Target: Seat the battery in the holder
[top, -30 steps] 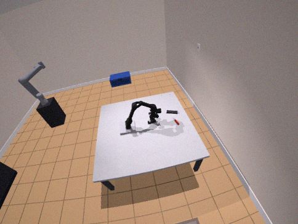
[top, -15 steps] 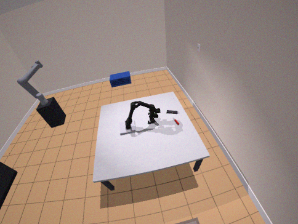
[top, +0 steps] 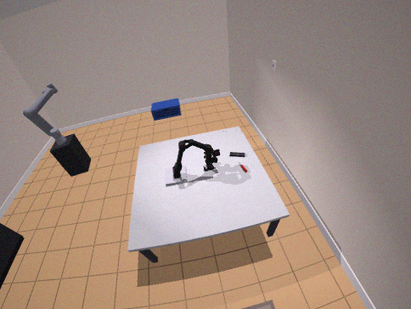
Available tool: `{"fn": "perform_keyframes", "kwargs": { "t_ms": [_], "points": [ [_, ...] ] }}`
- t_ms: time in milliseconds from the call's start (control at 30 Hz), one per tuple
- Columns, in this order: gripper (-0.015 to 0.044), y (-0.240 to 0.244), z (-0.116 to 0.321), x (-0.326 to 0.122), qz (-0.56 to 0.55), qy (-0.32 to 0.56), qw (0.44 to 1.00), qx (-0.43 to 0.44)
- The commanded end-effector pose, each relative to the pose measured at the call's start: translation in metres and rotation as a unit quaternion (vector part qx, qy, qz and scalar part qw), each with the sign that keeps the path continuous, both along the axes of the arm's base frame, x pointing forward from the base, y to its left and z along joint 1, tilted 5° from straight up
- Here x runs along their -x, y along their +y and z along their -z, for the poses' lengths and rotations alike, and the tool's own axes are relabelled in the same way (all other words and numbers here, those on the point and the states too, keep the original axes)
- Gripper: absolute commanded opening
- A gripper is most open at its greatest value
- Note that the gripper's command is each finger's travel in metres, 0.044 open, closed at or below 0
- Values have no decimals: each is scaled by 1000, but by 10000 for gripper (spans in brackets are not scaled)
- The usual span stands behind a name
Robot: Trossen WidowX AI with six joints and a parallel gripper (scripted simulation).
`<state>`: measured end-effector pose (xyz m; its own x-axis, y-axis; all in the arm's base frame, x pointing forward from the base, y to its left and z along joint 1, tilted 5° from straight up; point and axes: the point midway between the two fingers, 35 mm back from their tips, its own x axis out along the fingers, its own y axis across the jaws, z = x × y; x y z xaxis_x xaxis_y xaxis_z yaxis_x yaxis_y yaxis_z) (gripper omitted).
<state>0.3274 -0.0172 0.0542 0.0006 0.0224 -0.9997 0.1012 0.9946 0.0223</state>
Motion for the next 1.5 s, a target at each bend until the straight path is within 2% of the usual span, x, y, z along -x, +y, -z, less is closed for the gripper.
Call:
{"fn": "perform_keyframes", "kwargs": {
  "t_ms": [0, 1233, 1367, 1467],
  "points": [
    [83, -1, -1, -2, 2, -11, 1000, 2],
    [83, 0, 1, 11, 2, -12, 1000, 1],
    [185, 0, 1, 11, 2, -12, 1000, 1],
    [185, 0, 0, 11, 2, -12, 1000, 1]
  ]
}}
